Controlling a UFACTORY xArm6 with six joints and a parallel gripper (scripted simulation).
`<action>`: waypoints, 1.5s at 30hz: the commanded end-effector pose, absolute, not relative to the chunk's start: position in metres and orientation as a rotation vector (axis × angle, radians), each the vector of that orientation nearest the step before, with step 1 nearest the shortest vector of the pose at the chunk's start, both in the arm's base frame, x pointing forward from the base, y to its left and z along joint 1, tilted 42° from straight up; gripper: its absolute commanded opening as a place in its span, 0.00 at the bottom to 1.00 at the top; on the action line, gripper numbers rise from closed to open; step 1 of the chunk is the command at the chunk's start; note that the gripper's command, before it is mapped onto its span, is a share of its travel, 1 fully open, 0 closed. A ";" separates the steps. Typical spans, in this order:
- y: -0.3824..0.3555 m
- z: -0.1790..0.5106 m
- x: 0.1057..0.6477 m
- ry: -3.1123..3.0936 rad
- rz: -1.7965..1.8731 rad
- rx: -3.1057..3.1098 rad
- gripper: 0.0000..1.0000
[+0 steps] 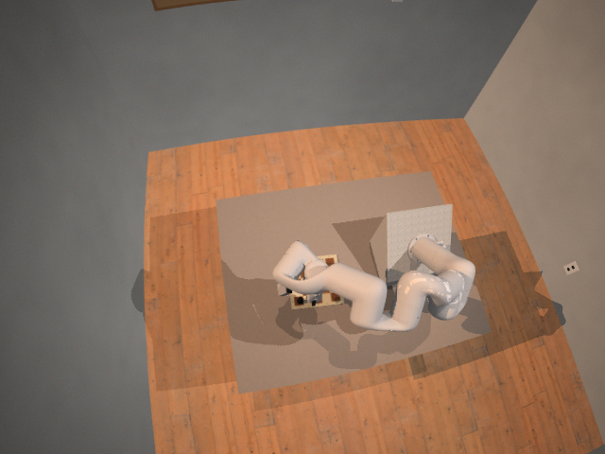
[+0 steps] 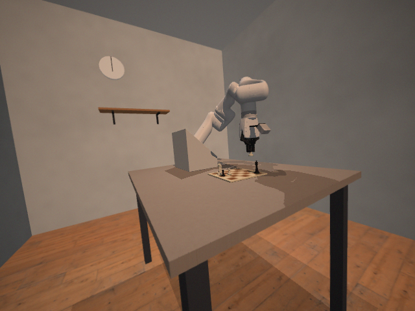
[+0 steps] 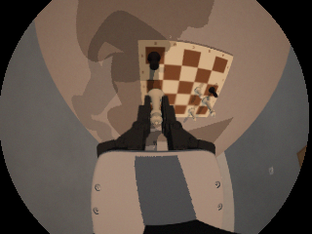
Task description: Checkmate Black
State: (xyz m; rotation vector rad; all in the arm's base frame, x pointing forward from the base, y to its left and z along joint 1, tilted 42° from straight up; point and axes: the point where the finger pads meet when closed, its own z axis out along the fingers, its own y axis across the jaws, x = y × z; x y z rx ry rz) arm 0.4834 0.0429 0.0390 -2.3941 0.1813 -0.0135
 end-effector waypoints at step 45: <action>0.097 -0.020 0.490 0.182 -0.017 -2.394 0.00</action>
